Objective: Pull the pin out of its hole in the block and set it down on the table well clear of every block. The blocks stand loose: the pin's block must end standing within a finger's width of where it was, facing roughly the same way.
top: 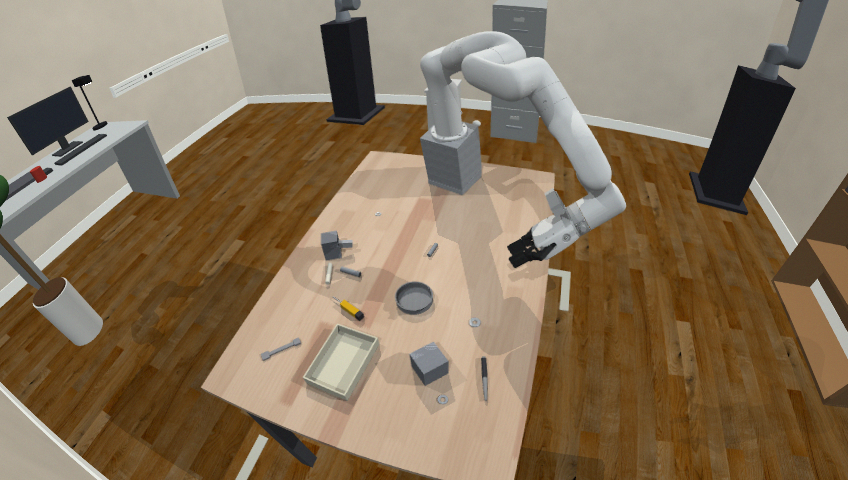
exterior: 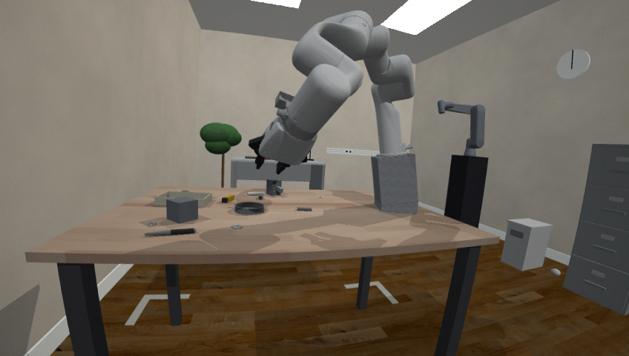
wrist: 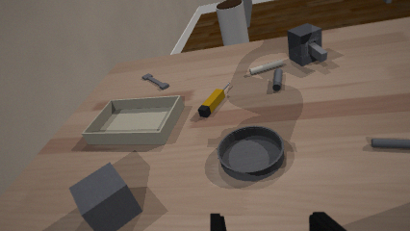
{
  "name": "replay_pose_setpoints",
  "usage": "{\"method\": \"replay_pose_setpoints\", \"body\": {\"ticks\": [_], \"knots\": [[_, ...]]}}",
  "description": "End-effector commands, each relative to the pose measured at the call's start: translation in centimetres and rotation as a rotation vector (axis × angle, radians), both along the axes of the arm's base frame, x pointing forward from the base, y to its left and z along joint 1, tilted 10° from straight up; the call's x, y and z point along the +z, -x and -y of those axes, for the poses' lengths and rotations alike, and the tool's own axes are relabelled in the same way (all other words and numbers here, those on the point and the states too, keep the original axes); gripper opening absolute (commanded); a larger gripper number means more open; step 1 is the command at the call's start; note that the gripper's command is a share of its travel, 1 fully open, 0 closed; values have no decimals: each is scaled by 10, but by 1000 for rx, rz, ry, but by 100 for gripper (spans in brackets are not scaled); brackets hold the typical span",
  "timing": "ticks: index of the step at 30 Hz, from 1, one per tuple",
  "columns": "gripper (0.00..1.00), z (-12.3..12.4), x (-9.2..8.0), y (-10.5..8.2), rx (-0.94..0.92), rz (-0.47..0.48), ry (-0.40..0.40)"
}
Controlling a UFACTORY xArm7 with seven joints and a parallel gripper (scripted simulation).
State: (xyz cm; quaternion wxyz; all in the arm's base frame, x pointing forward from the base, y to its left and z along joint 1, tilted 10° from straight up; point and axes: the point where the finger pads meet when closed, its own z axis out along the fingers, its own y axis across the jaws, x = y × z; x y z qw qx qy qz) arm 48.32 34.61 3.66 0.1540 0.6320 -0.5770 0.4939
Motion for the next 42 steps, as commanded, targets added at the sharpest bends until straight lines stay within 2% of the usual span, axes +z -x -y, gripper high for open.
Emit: {"method": "replay_pose_setpoints", "body": {"ticks": [1,31,42], "knots": [[52,-1,2,-1,1,3,-4],[52,-1,2,-1,0,3,-5],[52,12,-4,-7,-38,-3,-40]]}}
